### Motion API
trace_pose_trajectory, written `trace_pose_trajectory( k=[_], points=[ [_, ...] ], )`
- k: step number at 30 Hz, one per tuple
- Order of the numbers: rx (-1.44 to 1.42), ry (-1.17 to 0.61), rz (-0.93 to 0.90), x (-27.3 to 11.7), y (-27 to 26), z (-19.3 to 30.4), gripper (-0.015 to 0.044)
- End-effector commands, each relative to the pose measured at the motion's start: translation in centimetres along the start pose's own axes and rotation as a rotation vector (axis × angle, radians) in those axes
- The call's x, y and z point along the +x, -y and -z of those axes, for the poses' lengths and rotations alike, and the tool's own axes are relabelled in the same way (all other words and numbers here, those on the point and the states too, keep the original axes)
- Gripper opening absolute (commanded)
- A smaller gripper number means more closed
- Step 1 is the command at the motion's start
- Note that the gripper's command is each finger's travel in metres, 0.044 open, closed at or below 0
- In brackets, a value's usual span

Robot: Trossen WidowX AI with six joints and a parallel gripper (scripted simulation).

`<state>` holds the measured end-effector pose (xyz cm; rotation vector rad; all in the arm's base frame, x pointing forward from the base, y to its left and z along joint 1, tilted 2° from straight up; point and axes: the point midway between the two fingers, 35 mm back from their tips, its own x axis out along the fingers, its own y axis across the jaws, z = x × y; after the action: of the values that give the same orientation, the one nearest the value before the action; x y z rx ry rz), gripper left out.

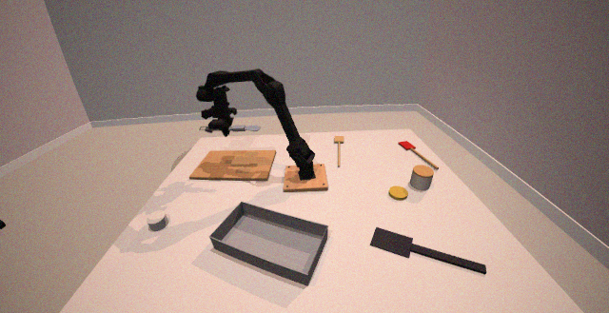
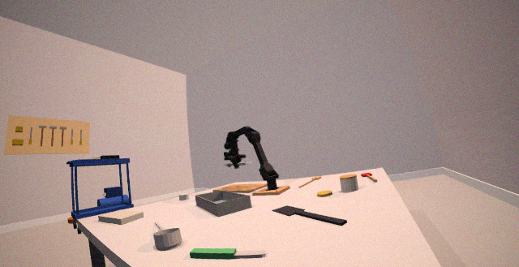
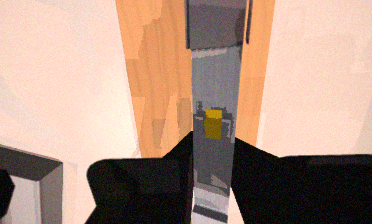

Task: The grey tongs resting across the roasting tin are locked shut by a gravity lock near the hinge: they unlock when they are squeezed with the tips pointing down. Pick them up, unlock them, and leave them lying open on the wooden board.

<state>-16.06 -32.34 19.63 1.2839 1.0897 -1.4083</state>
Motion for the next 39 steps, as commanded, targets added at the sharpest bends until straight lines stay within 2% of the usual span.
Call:
trace_pose_trajectory(
  k=[1, 39],
  points=[
    [0.006, 0.036, -0.007, -0.1, 0.0, -0.1, -0.015],
    [0.081, 0.698, -0.044, -1.7, 1.1, -0.5, -0.015]
  ],
)
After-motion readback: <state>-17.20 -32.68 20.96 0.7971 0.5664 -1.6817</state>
